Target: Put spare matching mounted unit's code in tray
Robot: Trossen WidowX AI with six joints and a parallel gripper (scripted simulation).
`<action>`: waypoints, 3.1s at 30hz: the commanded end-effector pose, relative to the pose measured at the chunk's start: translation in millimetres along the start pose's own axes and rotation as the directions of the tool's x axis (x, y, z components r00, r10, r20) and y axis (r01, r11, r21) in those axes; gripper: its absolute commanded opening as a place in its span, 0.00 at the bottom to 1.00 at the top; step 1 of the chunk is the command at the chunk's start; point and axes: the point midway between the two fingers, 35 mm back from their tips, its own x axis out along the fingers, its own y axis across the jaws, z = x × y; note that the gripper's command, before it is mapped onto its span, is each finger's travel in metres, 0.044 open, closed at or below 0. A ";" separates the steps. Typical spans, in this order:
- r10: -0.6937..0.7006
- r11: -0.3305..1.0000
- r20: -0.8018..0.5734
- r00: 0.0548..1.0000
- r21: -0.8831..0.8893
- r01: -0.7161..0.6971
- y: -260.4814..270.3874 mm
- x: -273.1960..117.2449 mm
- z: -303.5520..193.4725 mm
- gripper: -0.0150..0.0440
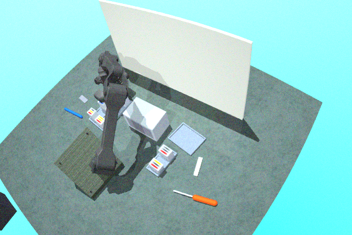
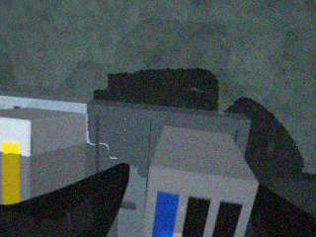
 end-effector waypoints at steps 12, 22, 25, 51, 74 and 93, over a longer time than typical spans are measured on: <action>0.000 1.000 0.000 1.000 0.000 0.000 -0.1 0.0 0.0 0.42; 0.000 1.000 0.000 1.000 0.000 0.000 -0.1 0.0 0.0 0.25; 0.000 1.000 0.000 1.000 0.000 0.000 -0.4 -3.8 0.3 0.25; 0.002 1.000 -0.010 1.000 -0.016 -0.002 2.2 -76.5 0.3 0.25; 0.002 1.000 0.019 1.000 -0.016 -0.002 -22.0 -141.3 -42.1 0.25; -0.004 1.000 0.047 0.999 -0.020 0.005 -71.0 -150.4 -179.4 0.25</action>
